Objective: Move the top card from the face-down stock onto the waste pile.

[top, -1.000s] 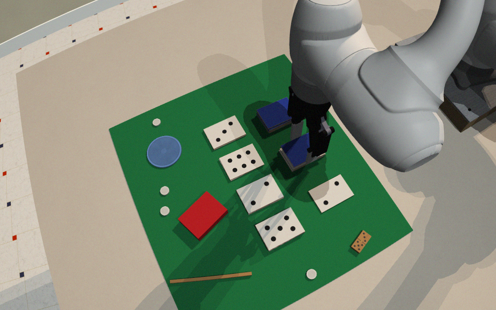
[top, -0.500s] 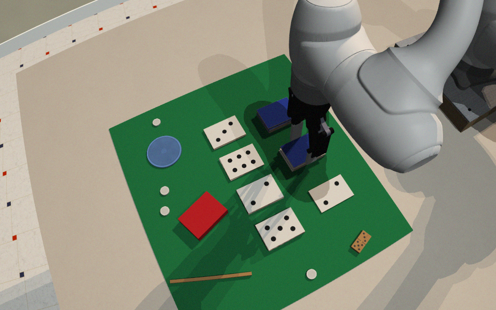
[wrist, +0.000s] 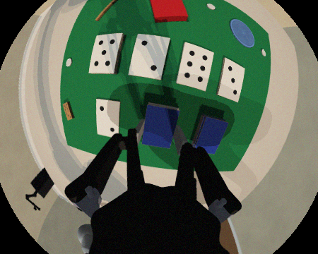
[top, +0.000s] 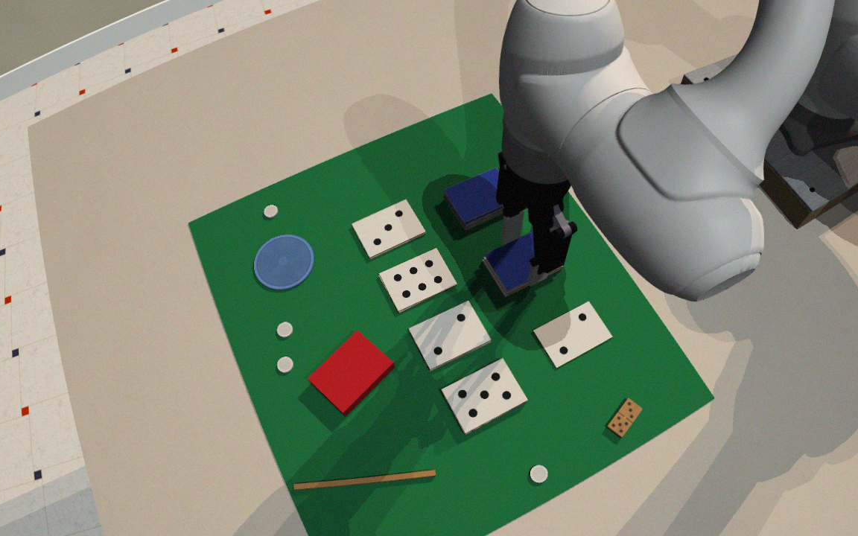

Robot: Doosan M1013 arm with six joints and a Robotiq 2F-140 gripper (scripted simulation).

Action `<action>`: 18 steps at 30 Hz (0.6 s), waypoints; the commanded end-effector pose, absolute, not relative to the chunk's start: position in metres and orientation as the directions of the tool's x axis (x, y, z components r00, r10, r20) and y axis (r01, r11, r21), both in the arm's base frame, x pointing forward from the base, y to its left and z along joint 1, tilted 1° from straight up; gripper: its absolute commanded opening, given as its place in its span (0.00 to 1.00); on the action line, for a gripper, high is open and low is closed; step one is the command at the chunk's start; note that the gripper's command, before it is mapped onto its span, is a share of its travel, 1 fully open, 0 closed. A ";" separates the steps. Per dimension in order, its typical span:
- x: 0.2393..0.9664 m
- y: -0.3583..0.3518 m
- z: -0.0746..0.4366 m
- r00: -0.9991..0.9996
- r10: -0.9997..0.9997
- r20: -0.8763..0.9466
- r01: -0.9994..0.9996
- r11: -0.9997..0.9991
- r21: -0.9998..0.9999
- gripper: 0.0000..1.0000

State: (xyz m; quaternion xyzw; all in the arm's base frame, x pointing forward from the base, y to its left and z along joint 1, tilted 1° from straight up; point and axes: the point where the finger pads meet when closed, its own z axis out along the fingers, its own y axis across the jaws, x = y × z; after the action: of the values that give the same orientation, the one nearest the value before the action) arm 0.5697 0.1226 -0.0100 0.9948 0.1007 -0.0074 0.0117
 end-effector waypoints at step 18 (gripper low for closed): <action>0.570 0.124 -0.018 0.980 0.200 -0.014 0.200 -0.979 0.021 0.43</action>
State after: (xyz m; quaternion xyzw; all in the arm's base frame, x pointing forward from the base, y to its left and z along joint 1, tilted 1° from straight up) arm 0.5699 0.1227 -0.0144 0.9948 0.1008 -0.0072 0.0115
